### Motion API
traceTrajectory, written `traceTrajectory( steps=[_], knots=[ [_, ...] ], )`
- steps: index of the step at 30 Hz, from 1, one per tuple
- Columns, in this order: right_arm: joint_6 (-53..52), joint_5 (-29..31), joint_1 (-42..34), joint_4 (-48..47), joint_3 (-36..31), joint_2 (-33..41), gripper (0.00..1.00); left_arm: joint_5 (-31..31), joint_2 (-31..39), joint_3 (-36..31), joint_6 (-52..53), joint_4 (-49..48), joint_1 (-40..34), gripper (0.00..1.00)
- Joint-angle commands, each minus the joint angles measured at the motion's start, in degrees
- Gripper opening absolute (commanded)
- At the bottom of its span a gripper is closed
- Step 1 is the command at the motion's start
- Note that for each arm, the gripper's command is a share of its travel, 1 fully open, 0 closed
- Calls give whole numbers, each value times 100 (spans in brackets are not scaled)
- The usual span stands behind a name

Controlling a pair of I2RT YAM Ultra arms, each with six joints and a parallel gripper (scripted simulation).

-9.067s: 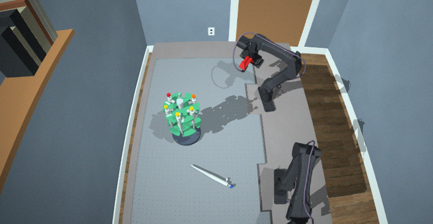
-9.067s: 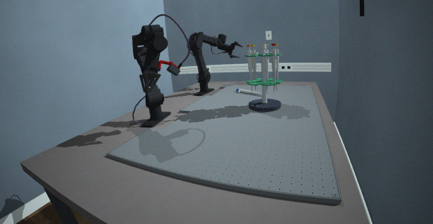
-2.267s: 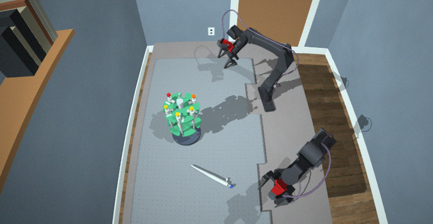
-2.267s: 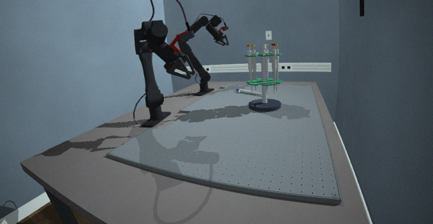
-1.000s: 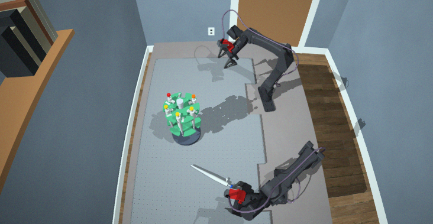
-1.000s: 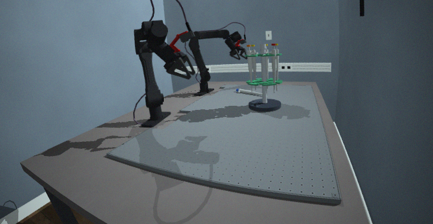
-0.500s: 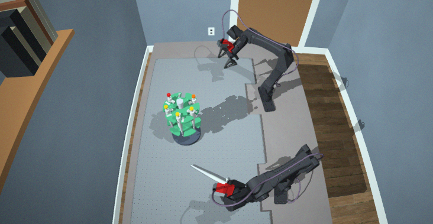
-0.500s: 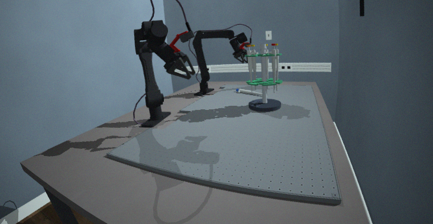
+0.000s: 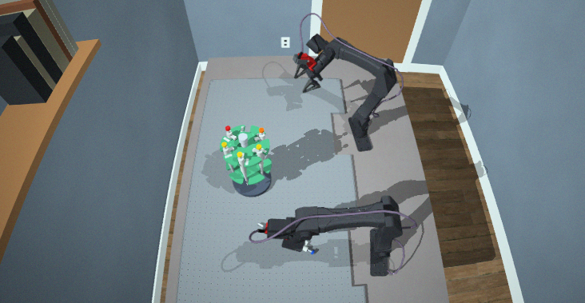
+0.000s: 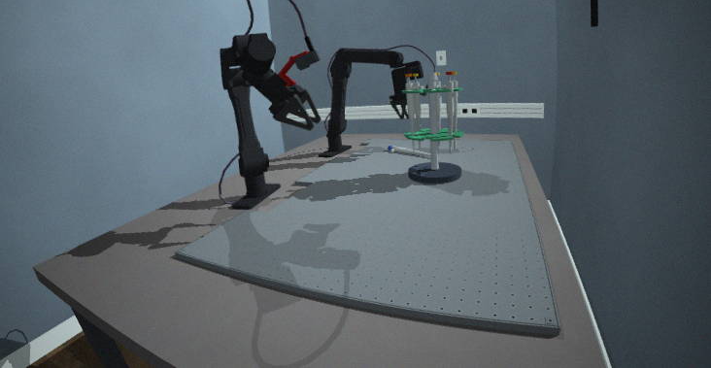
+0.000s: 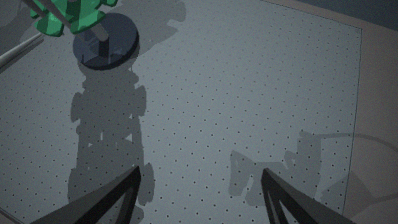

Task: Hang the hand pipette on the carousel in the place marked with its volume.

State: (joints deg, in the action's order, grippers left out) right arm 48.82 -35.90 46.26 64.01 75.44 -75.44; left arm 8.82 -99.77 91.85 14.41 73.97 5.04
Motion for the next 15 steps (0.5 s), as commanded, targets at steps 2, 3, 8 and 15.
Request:
traceTrajectory(
  steps=[2, 3, 8, 15],
  knots=[
    [28, -121, 48, -82, 140, -1, 100, -788, -401, 546, -981, 641, -490, 54],
    [28, -121, 48, -82, 140, -1, 100, -904, -531, 633, -1156, 707, -656, 54],
    [28, -121, 48, -82, 140, -1, 100, -926, -743, 696, -1474, 711, -913, 54],
    [28, -121, 48, -82, 140, -1, 100, -960, -560, 713, -8, 736, -833, 54]
  ],
)
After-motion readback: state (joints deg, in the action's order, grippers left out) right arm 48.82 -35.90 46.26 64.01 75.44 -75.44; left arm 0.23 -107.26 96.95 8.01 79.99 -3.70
